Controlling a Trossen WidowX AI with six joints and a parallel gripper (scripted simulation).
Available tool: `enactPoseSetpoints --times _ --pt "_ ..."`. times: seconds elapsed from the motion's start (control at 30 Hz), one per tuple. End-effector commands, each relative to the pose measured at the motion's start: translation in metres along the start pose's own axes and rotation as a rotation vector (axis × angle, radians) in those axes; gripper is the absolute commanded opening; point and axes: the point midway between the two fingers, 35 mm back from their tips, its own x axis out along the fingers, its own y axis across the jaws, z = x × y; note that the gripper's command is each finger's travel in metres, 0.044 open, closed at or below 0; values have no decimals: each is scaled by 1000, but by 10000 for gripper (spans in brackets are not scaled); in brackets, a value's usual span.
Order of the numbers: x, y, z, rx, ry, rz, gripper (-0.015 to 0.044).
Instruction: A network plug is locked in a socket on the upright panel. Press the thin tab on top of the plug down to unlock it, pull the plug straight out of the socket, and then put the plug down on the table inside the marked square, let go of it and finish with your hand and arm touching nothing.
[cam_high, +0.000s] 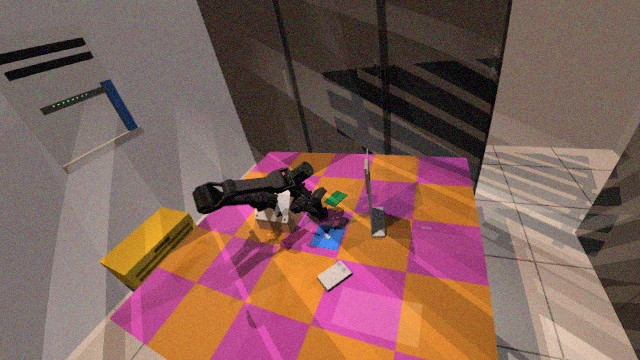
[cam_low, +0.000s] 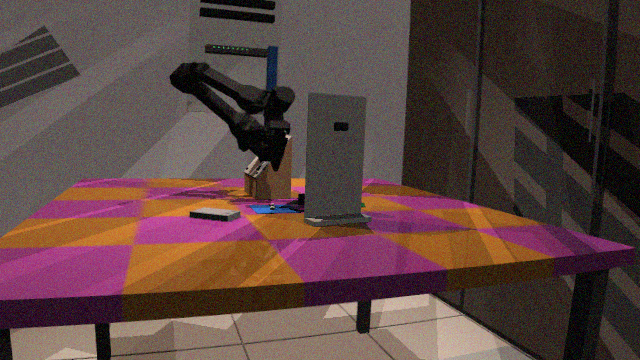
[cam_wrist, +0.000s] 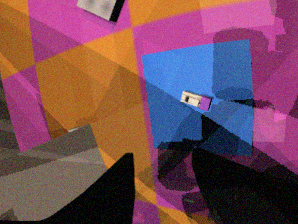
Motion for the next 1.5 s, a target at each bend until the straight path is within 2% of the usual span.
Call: enactPoseSetpoints --times 0.0,0.5,1.47 --pt "-4 5 2 11 -3 12 156" --pt "-22 18 -4 2 11 -1 156" --pt "-93 62 4 10 -2 15 156"
